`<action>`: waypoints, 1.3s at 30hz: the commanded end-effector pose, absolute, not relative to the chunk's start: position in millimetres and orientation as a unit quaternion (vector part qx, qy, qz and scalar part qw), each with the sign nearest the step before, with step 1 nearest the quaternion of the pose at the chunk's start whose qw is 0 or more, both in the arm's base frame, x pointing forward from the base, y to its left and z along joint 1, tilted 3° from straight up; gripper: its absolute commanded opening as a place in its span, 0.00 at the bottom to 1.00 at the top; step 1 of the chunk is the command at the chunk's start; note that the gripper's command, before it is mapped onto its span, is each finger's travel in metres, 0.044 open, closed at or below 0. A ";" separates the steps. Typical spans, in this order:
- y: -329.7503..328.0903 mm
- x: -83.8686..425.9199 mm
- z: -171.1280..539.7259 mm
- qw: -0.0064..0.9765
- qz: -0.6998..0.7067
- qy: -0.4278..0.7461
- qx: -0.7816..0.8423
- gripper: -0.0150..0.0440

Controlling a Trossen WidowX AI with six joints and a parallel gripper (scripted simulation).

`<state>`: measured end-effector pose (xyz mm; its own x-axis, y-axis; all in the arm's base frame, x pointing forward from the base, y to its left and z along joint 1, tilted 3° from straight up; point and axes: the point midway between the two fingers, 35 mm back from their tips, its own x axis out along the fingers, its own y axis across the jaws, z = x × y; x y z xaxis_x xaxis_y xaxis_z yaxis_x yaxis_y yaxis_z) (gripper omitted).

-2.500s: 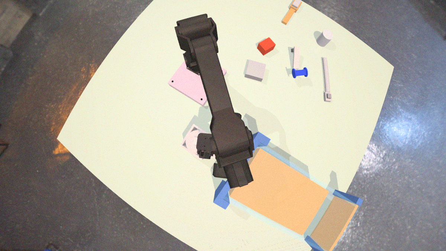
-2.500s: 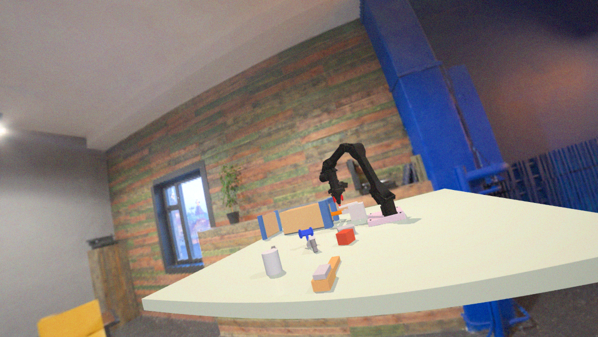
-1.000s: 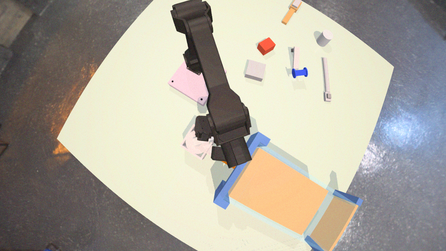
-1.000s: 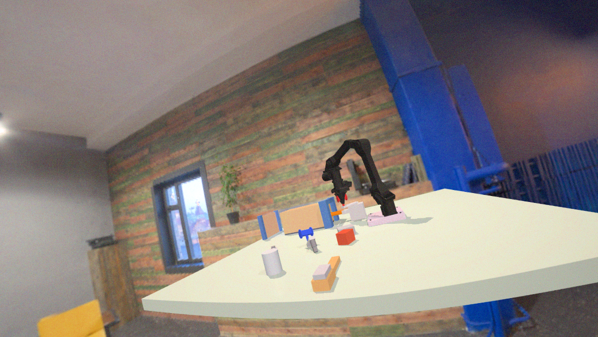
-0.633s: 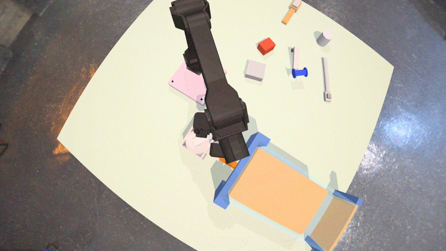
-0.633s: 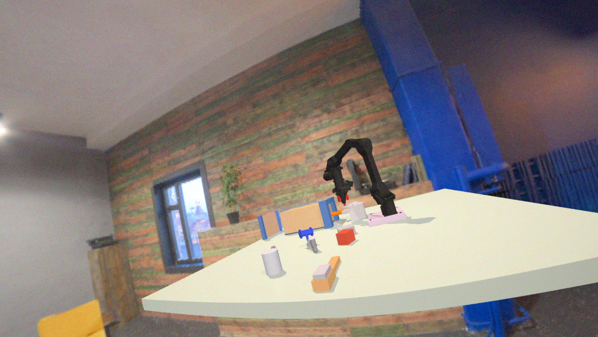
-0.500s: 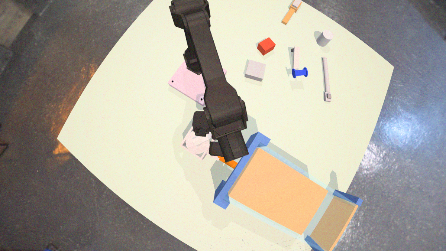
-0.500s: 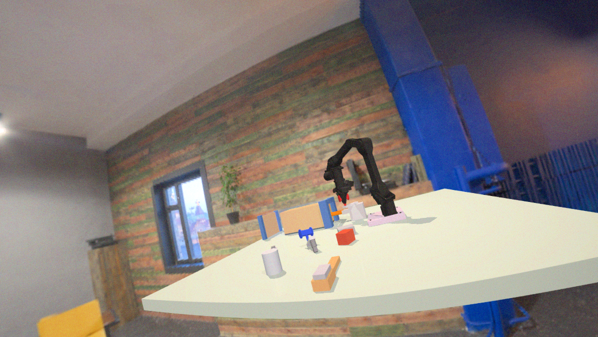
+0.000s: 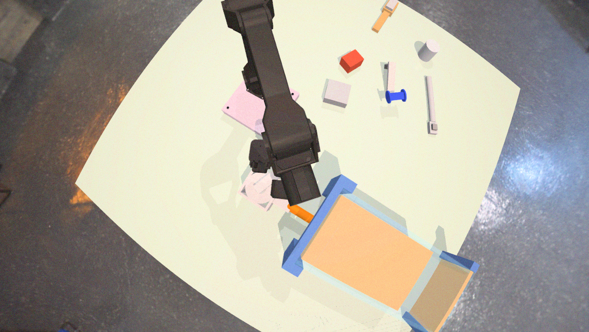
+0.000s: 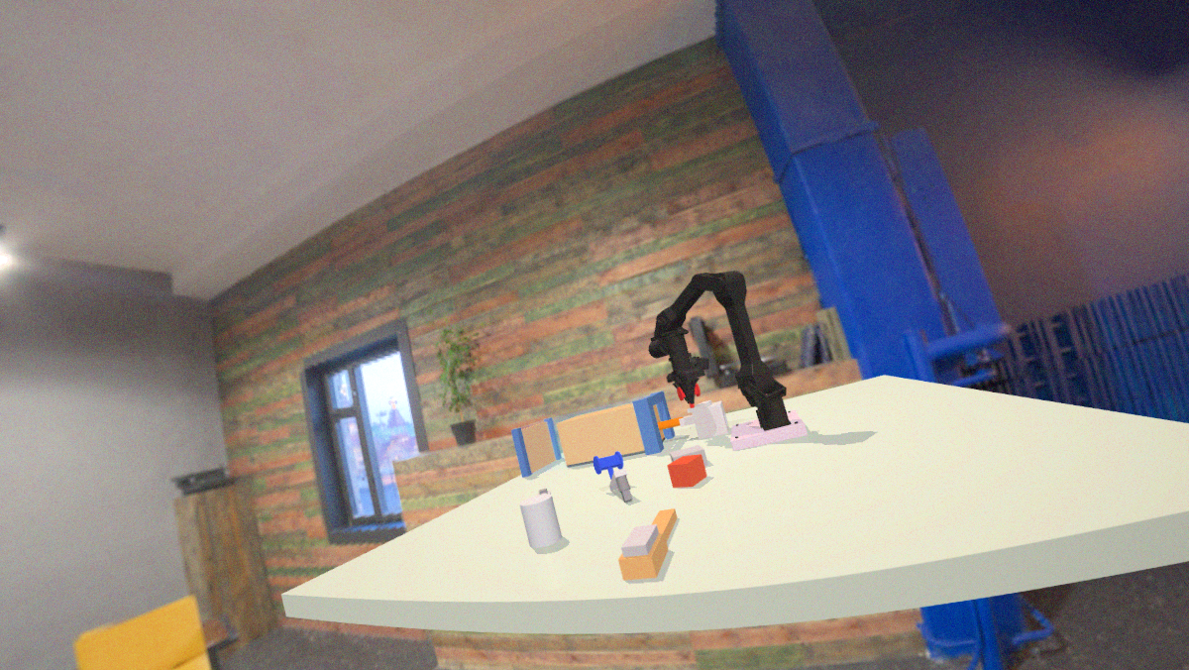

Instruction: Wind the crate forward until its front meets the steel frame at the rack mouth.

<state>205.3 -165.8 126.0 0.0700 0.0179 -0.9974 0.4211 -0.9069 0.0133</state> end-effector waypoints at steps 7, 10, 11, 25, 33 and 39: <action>-161.8 186.8 125.0 0.146 -0.673 0.154 0.708 0.25; -161.4 183.9 124.9 0.146 -0.673 0.154 0.708 0.25; -161.3 182.7 124.8 0.146 -0.673 0.154 0.708 0.25; -161.0 168.0 124.0 0.146 -0.674 0.154 0.707 0.25; -161.7 159.6 123.6 0.146 -0.674 0.154 0.707 0.25; -162.8 153.4 123.3 0.146 -0.675 0.154 0.707 0.25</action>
<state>167.3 -160.9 124.0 0.0736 0.0288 -0.9969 0.4306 -0.9025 0.0057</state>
